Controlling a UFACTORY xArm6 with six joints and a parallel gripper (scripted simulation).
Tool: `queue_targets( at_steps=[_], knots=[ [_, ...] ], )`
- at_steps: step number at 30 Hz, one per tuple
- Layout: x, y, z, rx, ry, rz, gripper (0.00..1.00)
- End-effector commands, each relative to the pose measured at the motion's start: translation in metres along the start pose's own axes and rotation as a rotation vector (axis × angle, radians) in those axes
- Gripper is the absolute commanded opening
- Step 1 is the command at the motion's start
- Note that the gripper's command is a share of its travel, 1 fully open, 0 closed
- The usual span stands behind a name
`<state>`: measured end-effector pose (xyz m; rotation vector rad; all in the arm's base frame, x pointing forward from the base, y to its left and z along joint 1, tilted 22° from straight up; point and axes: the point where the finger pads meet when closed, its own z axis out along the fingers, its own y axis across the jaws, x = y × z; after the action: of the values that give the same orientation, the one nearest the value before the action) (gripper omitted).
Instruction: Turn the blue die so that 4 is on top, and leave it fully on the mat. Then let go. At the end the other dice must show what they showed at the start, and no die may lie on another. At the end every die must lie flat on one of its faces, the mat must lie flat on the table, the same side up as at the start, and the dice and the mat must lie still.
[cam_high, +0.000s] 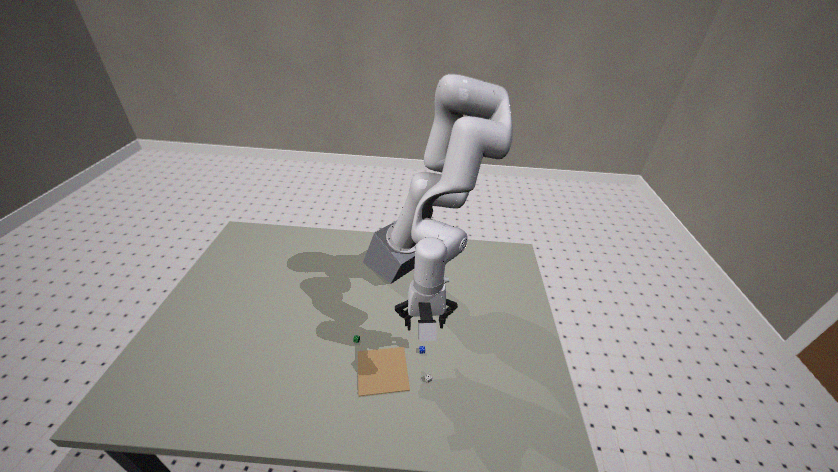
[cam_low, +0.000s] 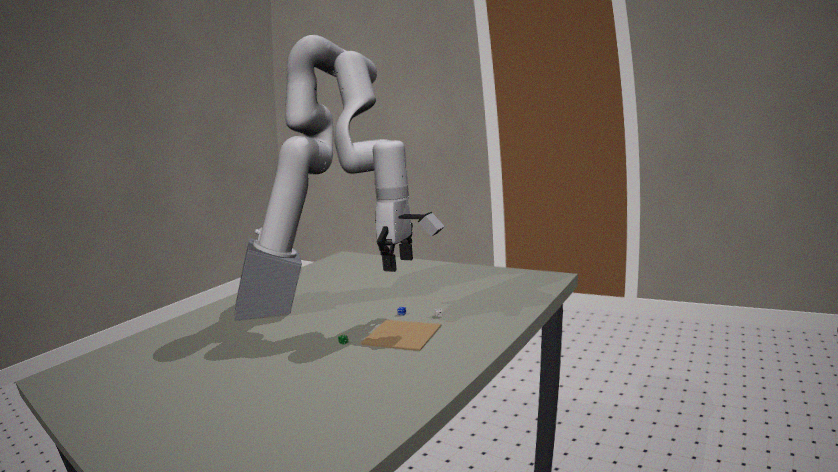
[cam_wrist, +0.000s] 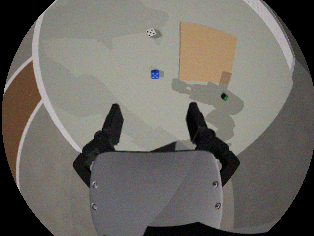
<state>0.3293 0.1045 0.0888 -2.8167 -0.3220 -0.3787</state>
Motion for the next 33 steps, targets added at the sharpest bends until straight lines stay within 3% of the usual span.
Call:
queue_targets(
  at_steps=[1,2,3,33],
  knots=[
    [0.0052,0.0000,0.0382,-0.003,0.001,0.000,1.00],
    [0.0051,0.0001,0.0389,-0.004,0.001,0.000,1.00],
    [0.0051,0.0001,0.0389,-0.004,0.001,0.000,0.31],
    [0.0051,0.0001,0.0389,-0.004,0.001,0.000,0.31]
  ],
)
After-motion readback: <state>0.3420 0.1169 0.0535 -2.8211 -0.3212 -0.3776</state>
